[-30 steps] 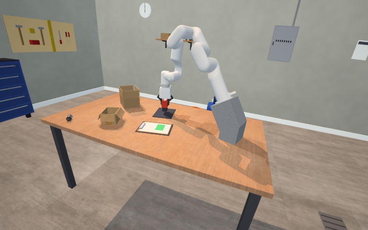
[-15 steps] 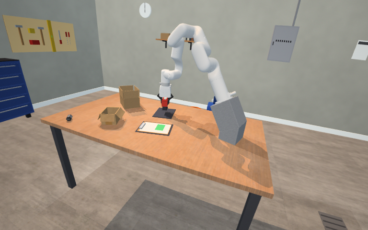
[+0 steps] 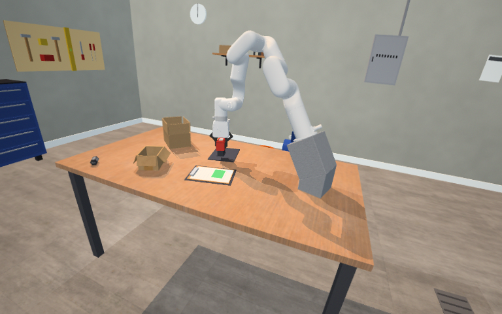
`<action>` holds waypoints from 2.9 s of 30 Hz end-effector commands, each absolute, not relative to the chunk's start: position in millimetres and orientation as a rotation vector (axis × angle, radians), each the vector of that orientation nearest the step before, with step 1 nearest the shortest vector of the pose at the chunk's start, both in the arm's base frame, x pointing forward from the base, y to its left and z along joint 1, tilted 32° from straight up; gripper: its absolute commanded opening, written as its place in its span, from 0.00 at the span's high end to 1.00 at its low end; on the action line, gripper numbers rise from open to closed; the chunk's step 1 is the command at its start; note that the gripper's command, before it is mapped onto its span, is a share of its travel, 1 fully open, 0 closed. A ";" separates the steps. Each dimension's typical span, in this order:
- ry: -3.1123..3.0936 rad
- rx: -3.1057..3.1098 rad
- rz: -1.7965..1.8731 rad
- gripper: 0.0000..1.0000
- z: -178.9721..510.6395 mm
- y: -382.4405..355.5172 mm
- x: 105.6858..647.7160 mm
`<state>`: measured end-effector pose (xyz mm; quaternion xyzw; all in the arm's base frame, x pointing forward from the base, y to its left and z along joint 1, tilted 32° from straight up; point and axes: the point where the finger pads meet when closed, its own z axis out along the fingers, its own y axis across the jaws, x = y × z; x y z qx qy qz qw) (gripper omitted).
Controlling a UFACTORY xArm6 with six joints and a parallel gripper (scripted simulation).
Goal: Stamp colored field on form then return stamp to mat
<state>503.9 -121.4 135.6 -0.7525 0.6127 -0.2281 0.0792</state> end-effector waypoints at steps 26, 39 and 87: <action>1.896 -2.167 -0.795 0.68 70.2 71.8 457.7; 1.895 -2.167 -0.795 0.68 68.4 72.9 457.3; 1.895 -2.167 -0.795 0.68 34.6 63.7 477.1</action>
